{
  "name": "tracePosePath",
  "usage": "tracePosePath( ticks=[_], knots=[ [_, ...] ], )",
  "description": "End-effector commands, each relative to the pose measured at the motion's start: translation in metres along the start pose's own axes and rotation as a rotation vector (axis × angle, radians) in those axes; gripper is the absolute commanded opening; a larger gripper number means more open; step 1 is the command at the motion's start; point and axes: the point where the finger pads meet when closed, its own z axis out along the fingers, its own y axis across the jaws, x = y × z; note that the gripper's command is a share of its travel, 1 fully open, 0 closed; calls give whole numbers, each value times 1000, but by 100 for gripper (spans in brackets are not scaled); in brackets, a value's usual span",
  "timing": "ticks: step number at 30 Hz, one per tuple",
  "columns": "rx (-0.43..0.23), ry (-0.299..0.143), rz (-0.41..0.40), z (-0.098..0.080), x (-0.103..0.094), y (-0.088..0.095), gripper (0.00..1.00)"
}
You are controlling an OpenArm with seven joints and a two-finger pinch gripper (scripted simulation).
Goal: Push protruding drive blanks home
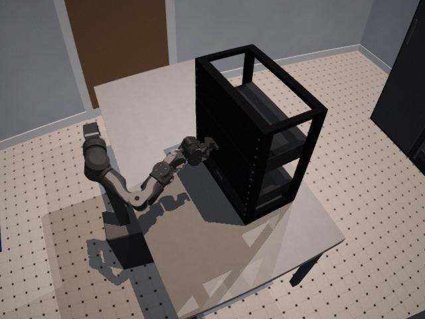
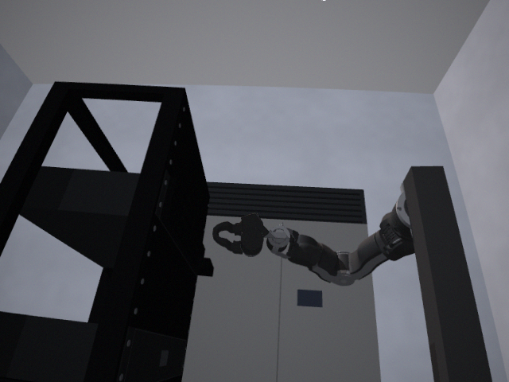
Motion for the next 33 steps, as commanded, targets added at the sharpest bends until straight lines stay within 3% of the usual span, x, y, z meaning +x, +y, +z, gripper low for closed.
tracePosePath(
  ticks=[1, 3, 8, 12, 24, 29, 33],
  knots=[
    [-1, -19, 15, -7, -3, 2, 0],
    [-1, -19, 15, -7, -3, 2, 0],
    [-1, -19, 15, -41, -2, 3, 0],
    [-1, -19, 15, -58, -2, 3, 0],
    [2, -23, 16, -63, -6, 0, 0],
    [2, -23, 16, -64, -25, -11, 0],
    [2, -22, 16, -65, -59, -29, 0]
  ],
)
